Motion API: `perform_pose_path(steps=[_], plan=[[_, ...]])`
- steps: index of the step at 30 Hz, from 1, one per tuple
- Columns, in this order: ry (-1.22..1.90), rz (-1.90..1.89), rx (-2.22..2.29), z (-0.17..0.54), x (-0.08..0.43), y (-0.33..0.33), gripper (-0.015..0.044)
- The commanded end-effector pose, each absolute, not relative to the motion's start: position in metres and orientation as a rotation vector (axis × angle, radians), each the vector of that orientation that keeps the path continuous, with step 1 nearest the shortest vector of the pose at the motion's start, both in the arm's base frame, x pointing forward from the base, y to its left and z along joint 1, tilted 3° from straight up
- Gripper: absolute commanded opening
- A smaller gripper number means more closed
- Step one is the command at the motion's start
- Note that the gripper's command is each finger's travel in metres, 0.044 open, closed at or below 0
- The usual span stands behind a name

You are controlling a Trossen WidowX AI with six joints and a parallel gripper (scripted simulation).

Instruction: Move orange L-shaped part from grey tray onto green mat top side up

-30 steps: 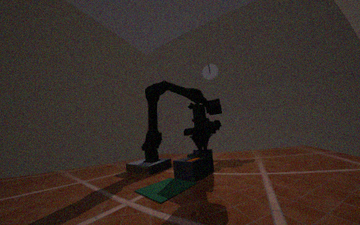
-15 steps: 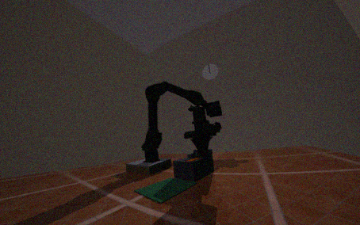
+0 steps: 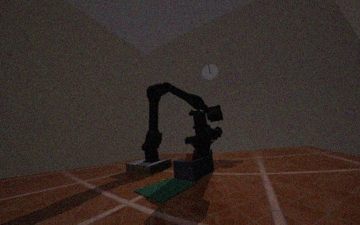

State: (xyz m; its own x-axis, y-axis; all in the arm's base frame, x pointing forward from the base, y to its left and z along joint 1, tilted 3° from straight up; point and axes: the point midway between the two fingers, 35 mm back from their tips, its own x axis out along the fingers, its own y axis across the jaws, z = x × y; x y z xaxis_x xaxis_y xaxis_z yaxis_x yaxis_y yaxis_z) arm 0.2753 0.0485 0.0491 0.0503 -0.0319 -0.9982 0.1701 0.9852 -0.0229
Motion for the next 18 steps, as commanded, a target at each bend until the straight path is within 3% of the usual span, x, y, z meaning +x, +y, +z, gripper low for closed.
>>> perform_pose_path(steps=[1, 18], plan=[[1.533, -0.16, 0.1, 0.037, 0.2703, 0.0461, 0.018], [1.533, -0.16, 0.1, 0.033, 0.2701, 0.0459, 0.018]])
